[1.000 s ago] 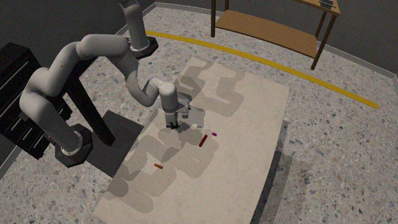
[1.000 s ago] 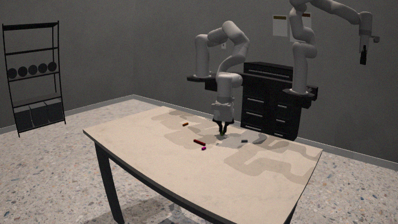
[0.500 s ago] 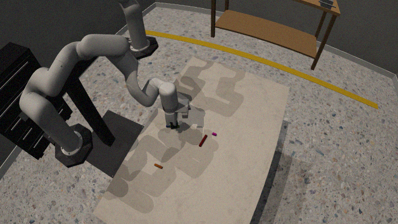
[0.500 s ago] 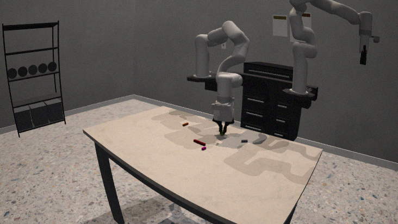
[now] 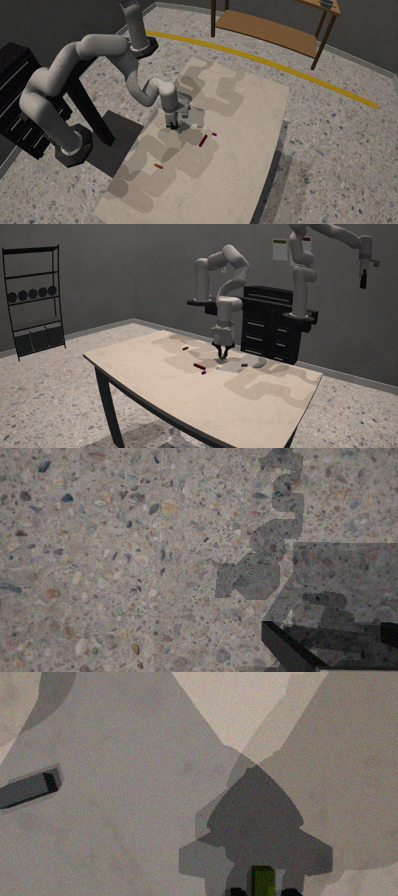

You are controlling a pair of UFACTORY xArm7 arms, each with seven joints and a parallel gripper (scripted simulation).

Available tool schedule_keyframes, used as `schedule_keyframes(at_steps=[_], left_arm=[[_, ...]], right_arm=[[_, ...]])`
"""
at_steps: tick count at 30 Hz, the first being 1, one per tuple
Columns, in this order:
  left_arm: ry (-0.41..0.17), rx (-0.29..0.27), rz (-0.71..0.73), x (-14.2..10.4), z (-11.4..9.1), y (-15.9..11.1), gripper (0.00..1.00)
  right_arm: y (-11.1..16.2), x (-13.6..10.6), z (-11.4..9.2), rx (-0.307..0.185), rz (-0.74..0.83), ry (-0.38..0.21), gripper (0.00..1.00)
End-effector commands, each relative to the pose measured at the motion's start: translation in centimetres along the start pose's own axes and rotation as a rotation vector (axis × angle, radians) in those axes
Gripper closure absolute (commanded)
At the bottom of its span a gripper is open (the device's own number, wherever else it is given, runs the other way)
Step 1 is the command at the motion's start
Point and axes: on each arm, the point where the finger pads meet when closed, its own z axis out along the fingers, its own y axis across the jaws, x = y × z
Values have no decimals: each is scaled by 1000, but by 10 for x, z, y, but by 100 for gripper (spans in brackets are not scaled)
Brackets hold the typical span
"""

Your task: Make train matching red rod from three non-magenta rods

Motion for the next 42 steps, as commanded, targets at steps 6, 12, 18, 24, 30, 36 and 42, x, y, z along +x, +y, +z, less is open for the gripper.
schedule_keyframes(at_steps=[6,12,18,24,30,36,42], left_arm=[[5,-1,0,1,-2,0,0],[5,-1,0,1,-2,0,0],[5,-1,0,1,-2,0,0],[5,-1,0,1,-2,0,0],[5,-1,0,1,-2,0,0],[5,-1,0,1,-2,0,0],[5,-1,0,1,-2,0,0]], right_arm=[[-1,2,-2,2,0,4,74],[-1,2,-2,2,0,4,74],[-1,2,-12,2,0,4,74],[-1,2,-29,2,0,4,74],[-1,2,-62,2,0,4,74],[-1,2,-86,2,0,4,74],[-1,2,-92,2,0,4,74]])
